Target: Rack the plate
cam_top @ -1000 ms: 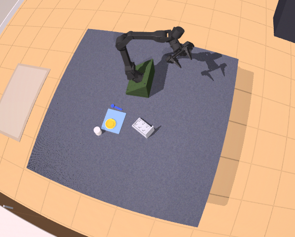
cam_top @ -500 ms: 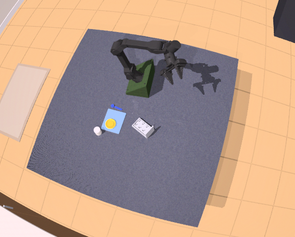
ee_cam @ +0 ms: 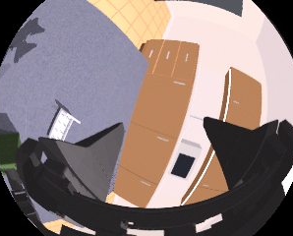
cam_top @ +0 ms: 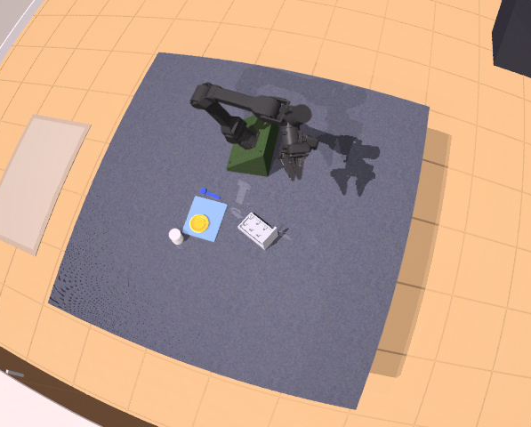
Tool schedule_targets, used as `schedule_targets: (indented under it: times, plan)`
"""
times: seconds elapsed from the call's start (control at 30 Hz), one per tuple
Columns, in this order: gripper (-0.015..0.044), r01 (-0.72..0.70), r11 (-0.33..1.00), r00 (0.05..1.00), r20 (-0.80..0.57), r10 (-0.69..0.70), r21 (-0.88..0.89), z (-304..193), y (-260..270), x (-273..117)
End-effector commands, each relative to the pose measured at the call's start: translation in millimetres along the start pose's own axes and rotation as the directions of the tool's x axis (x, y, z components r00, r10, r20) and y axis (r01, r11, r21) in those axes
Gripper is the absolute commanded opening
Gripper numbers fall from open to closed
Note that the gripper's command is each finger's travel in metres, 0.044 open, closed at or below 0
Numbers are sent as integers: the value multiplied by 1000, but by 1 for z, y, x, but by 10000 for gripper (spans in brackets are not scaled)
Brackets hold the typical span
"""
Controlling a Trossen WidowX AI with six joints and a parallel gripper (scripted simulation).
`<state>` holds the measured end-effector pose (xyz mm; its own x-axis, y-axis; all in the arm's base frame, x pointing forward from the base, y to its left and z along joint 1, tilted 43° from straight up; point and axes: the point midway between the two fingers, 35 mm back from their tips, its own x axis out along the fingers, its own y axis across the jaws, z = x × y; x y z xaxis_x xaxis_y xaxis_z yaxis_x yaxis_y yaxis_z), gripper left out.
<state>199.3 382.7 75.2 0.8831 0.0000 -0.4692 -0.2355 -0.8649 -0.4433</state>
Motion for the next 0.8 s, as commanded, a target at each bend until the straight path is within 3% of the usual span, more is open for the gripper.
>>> schedule_targets:
  times: [0.0,0.4,0.77]
  plan:
    - [400,-44,994,999,-9,45,100,-17,8,15]
    - [400,-174,908,978,-44,206,380,-71,40,65]
    - [400,-260,721,925,-48,376,643,-121,87,105]
